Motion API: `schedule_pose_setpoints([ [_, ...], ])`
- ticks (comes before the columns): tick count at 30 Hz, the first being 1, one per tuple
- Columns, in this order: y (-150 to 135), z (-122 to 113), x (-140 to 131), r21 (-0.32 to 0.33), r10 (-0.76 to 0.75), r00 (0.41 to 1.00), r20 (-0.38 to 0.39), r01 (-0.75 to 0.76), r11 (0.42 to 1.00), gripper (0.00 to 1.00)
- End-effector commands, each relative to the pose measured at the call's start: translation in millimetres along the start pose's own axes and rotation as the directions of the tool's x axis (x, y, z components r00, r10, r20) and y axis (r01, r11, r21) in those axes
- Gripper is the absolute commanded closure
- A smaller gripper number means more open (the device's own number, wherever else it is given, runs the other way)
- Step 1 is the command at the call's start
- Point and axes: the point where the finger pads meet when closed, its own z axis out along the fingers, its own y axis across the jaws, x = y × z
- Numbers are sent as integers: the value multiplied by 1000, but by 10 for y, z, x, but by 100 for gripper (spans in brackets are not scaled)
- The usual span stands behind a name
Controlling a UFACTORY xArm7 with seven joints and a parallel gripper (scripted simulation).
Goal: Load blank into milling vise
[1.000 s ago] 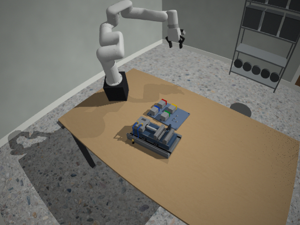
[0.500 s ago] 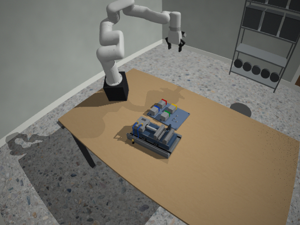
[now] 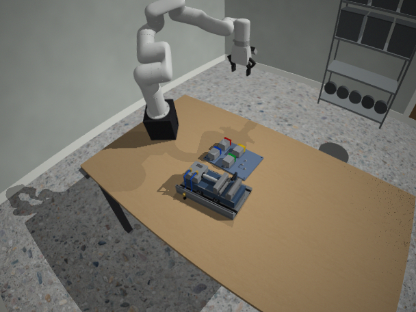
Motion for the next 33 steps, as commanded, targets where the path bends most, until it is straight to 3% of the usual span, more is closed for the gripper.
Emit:
schedule_pose_setpoints([
  [1,53,-8,-116,-3,-1,1000,-5,1,1000,0],
  [7,53,-8,-116,-3,-1,1000,-5,1,1000,0],
  [17,229,47,-578,-3,-1,1000,-5,1,1000,0],
  [24,229,47,-578,-3,-1,1000,-5,1,1000,0],
  [33,387,96,-993,-3,-1,1000,-5,1,1000,0],
])
